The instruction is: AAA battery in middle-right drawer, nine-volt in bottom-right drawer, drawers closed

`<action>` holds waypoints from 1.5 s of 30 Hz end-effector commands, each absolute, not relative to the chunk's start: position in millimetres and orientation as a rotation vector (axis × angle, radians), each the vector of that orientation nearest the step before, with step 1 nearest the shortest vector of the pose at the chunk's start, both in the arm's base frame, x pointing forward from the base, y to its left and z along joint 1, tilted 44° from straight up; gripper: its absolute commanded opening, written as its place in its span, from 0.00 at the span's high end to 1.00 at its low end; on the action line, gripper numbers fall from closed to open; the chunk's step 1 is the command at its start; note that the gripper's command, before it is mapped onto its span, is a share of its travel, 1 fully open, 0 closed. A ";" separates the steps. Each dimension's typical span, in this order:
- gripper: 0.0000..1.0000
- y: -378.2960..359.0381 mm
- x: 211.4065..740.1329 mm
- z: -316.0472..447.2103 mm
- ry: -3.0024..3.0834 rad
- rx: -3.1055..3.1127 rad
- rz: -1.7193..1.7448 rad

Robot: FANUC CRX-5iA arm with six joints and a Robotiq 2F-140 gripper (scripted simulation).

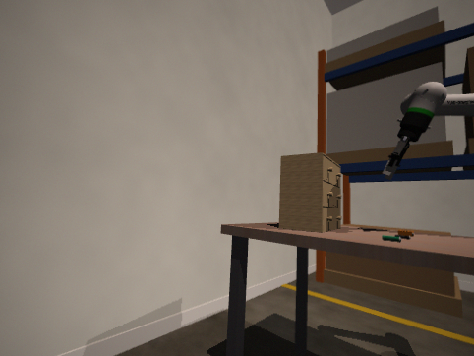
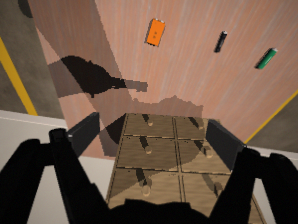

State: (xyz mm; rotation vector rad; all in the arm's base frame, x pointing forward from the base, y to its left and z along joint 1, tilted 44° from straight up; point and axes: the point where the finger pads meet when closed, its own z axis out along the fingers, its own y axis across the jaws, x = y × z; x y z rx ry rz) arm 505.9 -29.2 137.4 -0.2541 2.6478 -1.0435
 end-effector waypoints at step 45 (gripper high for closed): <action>0.00 -76.8 563.5 84.9 1.936 -0.527 -0.734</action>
